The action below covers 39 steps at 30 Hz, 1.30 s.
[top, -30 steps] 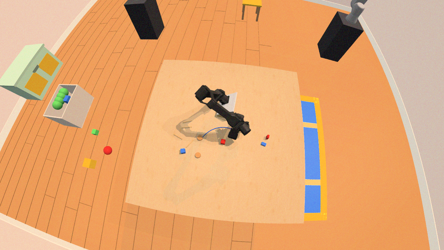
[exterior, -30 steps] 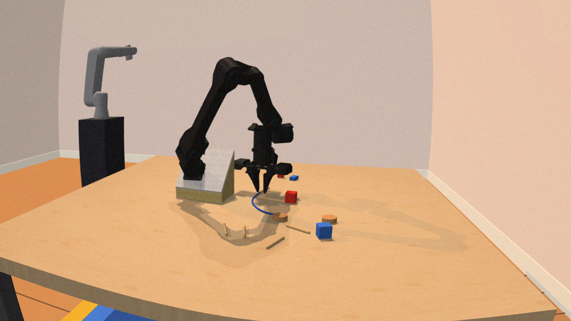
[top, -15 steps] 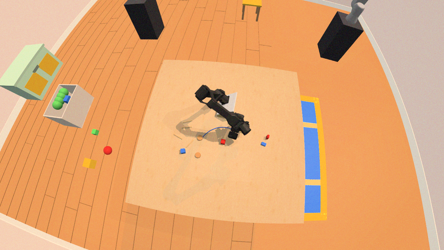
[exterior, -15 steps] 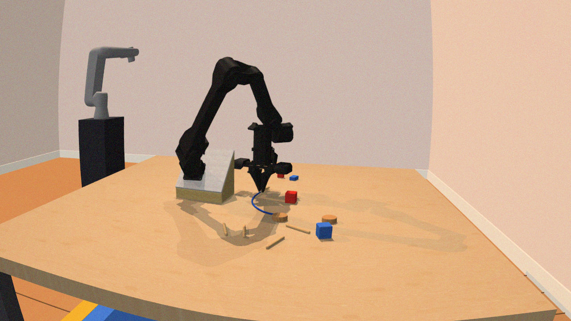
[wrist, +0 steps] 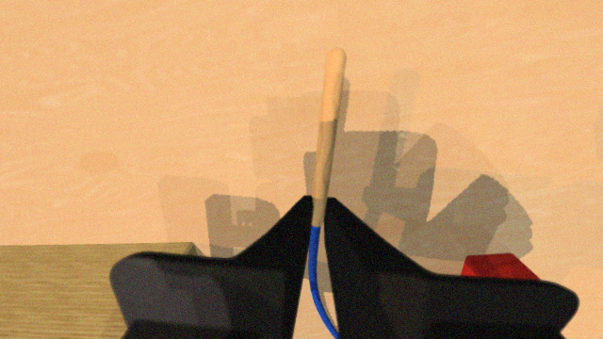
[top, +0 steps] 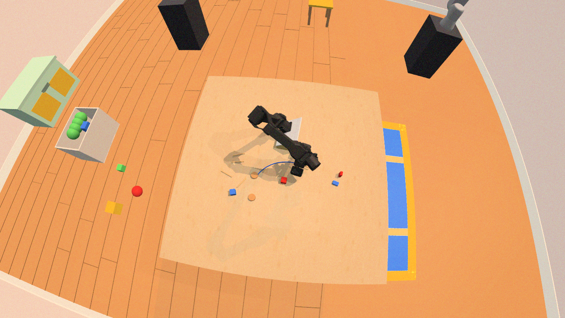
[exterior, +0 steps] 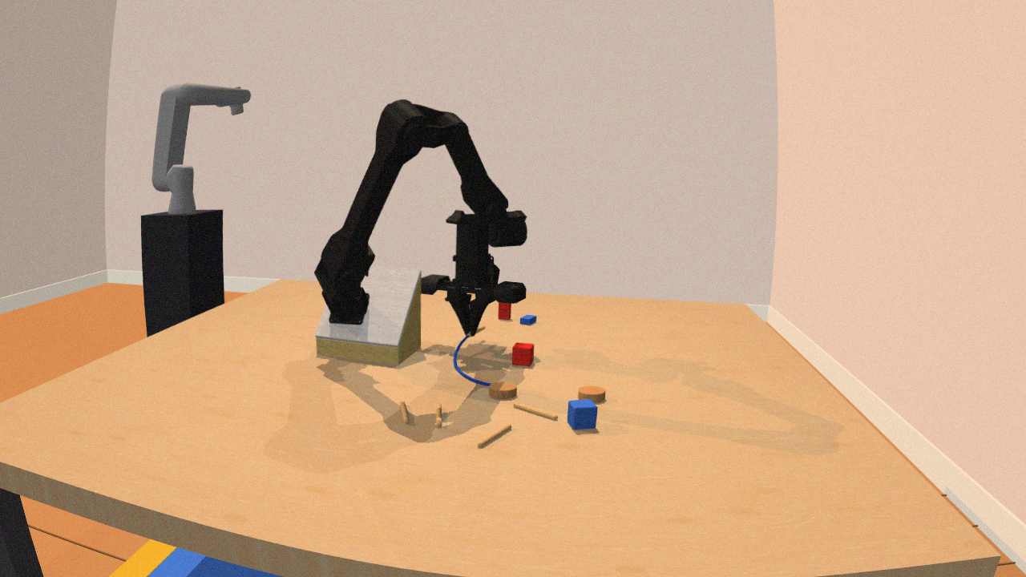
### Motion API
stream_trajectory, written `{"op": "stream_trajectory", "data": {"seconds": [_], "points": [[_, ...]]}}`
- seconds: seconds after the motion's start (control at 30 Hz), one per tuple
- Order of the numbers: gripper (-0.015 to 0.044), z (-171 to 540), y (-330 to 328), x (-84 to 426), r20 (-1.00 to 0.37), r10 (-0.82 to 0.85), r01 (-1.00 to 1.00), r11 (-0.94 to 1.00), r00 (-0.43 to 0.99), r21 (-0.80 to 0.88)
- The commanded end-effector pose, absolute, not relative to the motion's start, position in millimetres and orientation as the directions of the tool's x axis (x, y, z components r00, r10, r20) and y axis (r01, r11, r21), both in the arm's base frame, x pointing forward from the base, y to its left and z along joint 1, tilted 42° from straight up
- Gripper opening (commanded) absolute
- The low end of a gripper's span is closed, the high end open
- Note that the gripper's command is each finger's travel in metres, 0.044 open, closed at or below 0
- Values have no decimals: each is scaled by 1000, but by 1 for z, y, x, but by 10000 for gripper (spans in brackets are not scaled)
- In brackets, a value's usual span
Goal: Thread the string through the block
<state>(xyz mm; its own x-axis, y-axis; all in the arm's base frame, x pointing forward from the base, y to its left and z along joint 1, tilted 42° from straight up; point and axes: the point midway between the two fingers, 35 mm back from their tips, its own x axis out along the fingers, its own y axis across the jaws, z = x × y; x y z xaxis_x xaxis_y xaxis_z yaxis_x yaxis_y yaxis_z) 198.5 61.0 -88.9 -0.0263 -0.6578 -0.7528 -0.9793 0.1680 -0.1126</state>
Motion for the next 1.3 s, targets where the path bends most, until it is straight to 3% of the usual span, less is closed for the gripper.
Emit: {"op": "stream_trajectory", "data": {"seconds": [0.0, 1.27], "points": [[0, -86, 65, 200, -756, -654, -978, 173, -26, -115], [0, -61, 85, 200, -759, -651, -976, 182, -27, -121]]}}
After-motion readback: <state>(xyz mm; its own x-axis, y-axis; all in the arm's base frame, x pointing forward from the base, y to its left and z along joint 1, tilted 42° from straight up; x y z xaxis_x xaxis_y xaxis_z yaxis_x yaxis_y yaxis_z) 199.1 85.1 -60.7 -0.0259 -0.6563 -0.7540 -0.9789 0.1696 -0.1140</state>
